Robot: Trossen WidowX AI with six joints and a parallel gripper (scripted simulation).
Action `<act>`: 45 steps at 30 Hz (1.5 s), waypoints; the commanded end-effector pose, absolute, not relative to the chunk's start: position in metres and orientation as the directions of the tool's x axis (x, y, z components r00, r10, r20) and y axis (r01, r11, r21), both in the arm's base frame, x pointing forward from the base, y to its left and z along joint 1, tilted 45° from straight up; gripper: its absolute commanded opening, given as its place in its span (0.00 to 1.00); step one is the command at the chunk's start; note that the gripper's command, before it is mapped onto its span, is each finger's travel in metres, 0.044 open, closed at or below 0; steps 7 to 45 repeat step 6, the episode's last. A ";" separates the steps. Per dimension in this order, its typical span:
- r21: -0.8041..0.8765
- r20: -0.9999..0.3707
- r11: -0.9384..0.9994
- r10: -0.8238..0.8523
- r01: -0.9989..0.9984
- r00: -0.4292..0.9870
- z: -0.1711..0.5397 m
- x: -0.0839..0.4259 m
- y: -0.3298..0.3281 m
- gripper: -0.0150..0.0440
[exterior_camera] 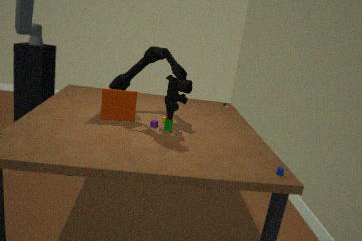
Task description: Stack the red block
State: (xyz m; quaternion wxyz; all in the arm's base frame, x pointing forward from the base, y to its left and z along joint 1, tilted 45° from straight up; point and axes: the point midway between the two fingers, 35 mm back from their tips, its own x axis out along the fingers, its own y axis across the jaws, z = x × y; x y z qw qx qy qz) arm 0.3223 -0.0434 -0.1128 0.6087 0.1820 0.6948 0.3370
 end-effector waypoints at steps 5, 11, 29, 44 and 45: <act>0.690 -0.723 0.707 0.663 -0.158 -0.193 -0.113 0.322 -0.043 1.00; 0.690 -0.723 0.707 0.663 -0.158 -0.193 -0.113 0.322 -0.043 1.00; 0.690 -0.723 0.707 0.663 -0.158 -0.193 -0.113 0.322 -0.043 1.00; 0.690 -0.723 0.707 0.663 -0.158 -0.193 -0.113 0.322 -0.043 1.00; 0.690 -0.723 0.707 0.663 -0.158 -0.193 -0.113 0.322 -0.043 1.00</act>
